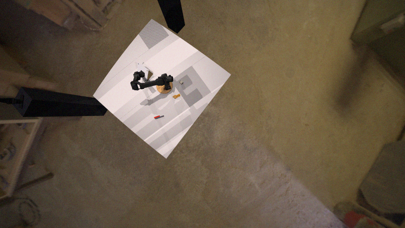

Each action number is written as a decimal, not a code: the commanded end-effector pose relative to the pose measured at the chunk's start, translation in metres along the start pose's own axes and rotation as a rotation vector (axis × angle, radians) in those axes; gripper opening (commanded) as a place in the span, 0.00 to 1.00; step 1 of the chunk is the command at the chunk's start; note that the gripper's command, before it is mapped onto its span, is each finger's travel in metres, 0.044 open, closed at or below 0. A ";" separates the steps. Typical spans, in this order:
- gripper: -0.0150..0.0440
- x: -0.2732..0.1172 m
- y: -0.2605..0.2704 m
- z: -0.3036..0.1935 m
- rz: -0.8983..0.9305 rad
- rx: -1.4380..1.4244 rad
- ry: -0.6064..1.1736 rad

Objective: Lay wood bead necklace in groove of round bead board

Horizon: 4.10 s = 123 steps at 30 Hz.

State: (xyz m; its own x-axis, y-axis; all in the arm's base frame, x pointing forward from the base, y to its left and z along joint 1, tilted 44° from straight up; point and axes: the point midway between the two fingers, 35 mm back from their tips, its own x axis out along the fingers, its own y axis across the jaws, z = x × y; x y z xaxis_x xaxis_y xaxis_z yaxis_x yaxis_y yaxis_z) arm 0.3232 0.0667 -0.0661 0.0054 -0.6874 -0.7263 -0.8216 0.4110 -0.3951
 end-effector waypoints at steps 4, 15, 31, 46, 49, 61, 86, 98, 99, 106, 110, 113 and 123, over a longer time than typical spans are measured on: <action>0.25 0.000 0.000 0.000 0.000 0.000 0.000; 0.25 -0.009 0.000 -0.001 -0.004 -0.002 0.002; 0.25 -0.010 -0.011 0.011 -0.005 -0.002 0.002; 0.52 -0.002 -0.010 0.012 -0.002 0.001 -0.002; 0.65 -0.002 -0.010 0.012 -0.002 0.001 -0.002; 1.00 -0.011 -0.010 0.011 -0.005 -0.002 0.003; 0.91 -0.012 -0.012 0.009 -0.005 0.066 0.002; 0.46 -0.027 -0.034 -0.030 -0.007 1.285 0.000; 0.46 -0.028 -0.036 -0.034 -0.007 1.388 0.000; 0.46 -0.036 -0.046 -0.058 -0.010 2.110 -0.002; 0.46 -0.038 -0.049 -0.067 -0.011 2.365 -0.003; 0.46 -0.038 -0.049 -0.067 -0.011 2.365 -0.003; 0.46 -0.038 -0.049 -0.067 -0.011 2.365 -0.003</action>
State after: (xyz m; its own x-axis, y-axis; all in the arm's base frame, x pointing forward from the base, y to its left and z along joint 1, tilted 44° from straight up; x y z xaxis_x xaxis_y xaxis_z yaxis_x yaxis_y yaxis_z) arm 0.3263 0.0347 0.0176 0.0072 -0.6883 -0.7254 0.9808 0.1462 -0.1289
